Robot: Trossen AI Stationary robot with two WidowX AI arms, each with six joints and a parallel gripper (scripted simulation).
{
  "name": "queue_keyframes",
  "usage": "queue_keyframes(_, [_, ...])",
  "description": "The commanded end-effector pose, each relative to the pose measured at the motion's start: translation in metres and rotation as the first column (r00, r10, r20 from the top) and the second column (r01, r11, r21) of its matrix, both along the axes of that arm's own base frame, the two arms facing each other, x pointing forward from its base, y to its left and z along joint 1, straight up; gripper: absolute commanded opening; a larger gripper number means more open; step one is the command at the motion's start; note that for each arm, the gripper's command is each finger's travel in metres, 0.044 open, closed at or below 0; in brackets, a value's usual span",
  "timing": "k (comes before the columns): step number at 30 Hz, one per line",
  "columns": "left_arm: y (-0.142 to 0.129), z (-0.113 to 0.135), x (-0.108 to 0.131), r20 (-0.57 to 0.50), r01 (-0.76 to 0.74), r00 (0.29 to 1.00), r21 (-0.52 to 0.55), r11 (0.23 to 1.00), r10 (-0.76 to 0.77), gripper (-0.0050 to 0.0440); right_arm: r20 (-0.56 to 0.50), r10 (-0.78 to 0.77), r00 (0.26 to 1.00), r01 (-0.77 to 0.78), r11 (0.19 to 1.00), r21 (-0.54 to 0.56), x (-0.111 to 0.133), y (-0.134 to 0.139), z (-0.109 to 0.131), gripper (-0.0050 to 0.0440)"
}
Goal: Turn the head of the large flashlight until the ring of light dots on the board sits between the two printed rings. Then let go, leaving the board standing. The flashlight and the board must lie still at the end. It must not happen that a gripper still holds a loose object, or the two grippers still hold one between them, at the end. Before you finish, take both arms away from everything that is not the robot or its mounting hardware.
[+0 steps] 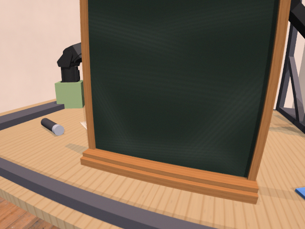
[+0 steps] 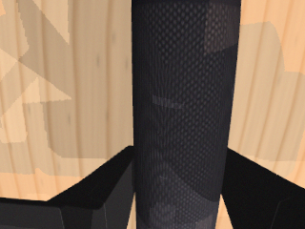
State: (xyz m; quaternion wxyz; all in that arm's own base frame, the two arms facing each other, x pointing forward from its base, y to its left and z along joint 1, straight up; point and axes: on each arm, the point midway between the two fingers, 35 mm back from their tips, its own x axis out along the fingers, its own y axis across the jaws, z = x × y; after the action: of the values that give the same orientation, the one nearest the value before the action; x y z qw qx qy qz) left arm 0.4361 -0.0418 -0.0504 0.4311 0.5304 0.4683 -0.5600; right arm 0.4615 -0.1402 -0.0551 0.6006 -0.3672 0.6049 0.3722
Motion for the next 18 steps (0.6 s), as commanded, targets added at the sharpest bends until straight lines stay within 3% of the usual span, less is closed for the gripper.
queue_keyframes(1, [0.0001,0.0103,0.0039,0.079,0.002,0.997,-0.015,1.000,-0.001,0.0226,0.034,0.001,0.999,-0.001,1.000,-0.008,0.0063,-0.0015,0.0164,0.0130])
queue_keyframes(5, [-0.0001,0.0116,0.0061,0.078,0.002,0.997,-0.014,1.000,0.000,0.0226,0.034,0.001,0.999,-0.001,1.000,-0.008,0.0063,-0.0015,0.0164,0.0130])
queue_keyframes(18, [0.0007,0.0095,0.0003,0.251,0.002,0.968,-0.050,0.999,0.010,0.0226,0.034,0.001,0.999,-0.001,1.000,-0.008,0.0063,-0.0015,0.0164,0.0130])
